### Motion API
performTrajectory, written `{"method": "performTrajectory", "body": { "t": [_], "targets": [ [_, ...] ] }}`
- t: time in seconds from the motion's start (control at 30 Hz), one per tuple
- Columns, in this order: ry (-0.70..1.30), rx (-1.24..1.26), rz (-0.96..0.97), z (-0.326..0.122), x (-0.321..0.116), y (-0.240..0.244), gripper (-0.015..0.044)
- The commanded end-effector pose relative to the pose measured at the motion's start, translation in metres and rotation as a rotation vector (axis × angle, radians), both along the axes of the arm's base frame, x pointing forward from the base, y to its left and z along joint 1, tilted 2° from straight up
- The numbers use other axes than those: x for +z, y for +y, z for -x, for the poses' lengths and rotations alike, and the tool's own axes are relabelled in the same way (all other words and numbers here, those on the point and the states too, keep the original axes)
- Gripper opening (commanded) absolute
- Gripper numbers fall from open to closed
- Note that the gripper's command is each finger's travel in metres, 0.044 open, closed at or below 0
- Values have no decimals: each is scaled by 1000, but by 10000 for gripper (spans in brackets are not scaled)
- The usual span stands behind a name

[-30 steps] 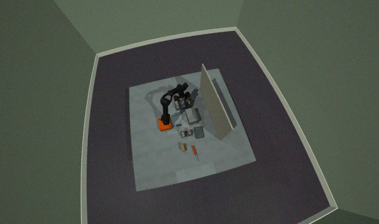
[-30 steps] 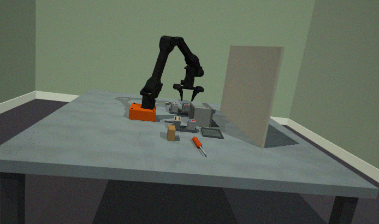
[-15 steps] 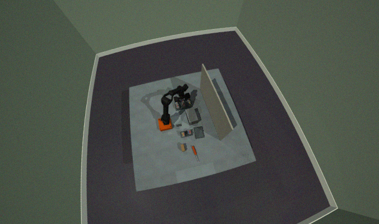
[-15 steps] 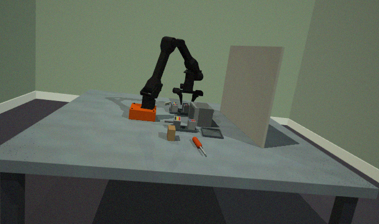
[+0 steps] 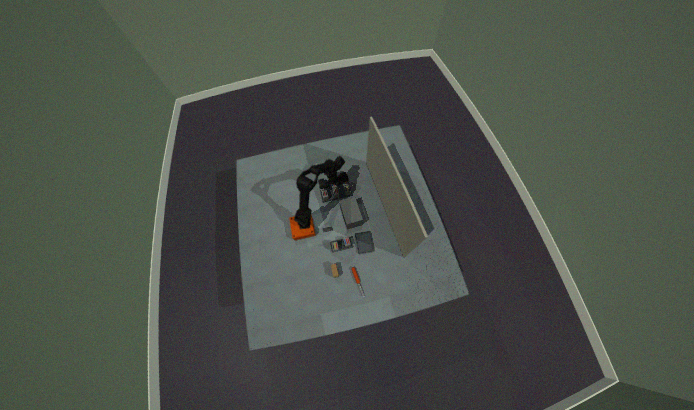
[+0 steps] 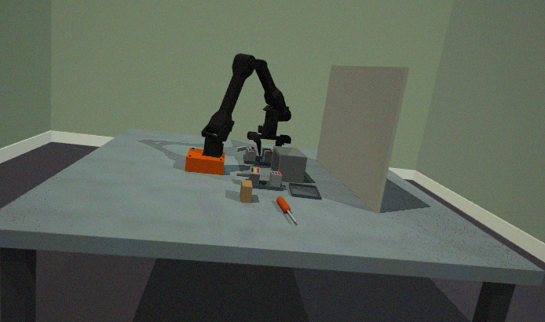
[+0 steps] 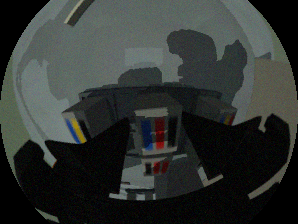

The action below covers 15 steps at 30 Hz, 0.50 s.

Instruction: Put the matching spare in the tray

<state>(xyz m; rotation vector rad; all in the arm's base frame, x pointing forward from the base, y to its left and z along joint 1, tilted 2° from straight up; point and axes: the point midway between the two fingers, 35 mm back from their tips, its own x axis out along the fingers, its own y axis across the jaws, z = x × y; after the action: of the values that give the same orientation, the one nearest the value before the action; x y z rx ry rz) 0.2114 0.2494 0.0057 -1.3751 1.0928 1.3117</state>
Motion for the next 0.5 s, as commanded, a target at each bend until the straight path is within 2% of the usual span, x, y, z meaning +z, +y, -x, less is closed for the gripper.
{"method": "performTrajectory", "body": {
  "t": [0.0, 0.1, 0.3, 0.47],
  "targets": [
    [0, 3, 0, 0, -4, 0, 300],
    [0, 3, 0, 0, -4, 0, 300],
    [1, 0, 1, 0, -3, 0, 143],
    [1, 0, 1, 0, -3, 0, 109]
  ]
}}
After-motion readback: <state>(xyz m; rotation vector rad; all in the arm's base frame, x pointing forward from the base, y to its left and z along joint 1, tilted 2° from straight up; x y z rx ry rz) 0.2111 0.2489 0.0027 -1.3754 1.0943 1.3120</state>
